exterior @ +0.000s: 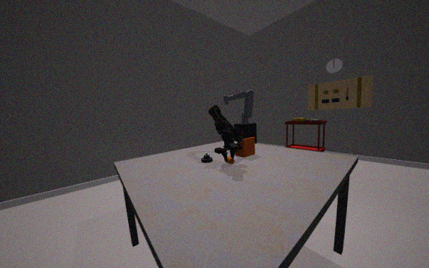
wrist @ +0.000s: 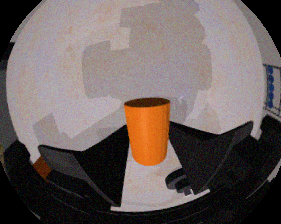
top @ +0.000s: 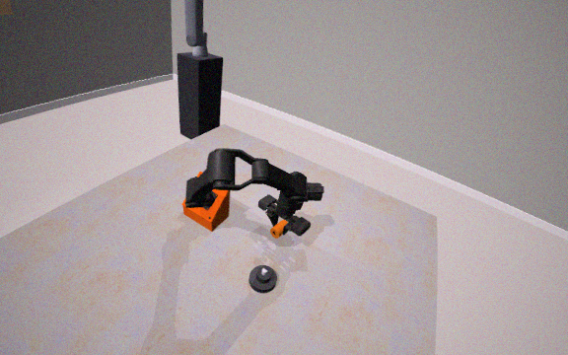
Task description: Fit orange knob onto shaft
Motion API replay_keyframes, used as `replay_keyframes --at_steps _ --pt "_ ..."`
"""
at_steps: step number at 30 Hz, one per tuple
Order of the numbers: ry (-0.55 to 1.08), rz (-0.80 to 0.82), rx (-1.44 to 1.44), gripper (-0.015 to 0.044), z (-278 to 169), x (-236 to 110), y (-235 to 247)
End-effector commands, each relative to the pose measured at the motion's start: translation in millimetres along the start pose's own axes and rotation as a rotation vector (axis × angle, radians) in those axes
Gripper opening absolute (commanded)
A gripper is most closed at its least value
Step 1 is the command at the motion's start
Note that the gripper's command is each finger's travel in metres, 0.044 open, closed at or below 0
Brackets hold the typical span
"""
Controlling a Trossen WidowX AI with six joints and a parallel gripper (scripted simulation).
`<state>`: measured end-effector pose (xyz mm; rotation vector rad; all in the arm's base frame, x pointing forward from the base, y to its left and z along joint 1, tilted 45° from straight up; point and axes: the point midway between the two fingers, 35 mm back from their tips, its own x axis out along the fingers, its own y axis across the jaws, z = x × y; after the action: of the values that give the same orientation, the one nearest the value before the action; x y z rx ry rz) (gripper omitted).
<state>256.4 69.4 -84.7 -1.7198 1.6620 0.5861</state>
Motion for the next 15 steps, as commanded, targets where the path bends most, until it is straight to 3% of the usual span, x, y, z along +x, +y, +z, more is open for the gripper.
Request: replay_keyframes --at_steps 1,14,15 --pt "-0.002 0.002 -0.043 0.0179 0 -1 0" --pt "-0.001 0.001 -0.042 0.0179 0 14 0" --pt "-0.005 0.003 -0.035 0.0205 0 12 -1"
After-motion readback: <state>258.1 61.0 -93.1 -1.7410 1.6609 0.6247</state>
